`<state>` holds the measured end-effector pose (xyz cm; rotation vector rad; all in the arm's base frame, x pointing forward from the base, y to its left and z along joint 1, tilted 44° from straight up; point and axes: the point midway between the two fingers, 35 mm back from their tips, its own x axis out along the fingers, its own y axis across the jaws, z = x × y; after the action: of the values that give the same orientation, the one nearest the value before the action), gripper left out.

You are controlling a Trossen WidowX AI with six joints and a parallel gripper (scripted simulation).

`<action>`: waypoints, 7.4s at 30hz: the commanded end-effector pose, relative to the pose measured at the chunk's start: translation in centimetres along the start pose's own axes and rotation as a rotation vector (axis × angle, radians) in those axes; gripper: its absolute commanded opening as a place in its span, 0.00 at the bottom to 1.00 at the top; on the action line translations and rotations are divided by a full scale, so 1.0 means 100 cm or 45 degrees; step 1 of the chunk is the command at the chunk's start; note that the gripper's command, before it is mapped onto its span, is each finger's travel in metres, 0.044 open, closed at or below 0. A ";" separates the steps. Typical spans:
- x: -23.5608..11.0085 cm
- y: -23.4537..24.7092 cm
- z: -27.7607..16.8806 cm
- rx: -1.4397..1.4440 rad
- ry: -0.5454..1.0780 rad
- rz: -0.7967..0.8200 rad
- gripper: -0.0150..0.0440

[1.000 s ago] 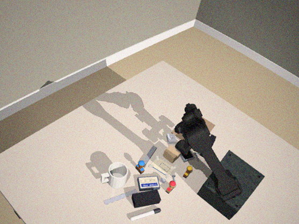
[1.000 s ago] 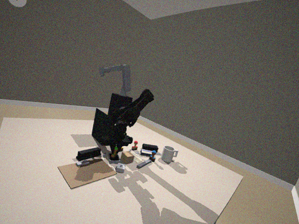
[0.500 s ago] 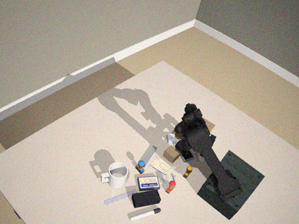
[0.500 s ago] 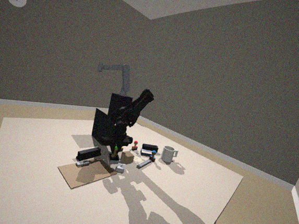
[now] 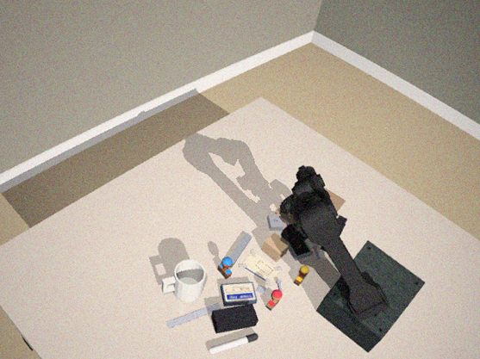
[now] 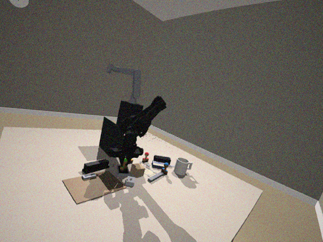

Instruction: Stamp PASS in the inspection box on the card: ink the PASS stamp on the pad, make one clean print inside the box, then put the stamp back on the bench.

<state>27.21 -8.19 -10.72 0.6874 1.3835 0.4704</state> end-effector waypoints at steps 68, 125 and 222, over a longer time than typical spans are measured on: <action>-0.059 0.022 0.009 -0.236 0.001 -0.004 0.25; -0.041 0.139 0.024 -1.429 -0.002 0.015 0.25; 0.012 0.141 0.022 -1.433 -0.005 0.018 0.25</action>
<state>30.87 2.30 -1.73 -0.2352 0.8916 1.1210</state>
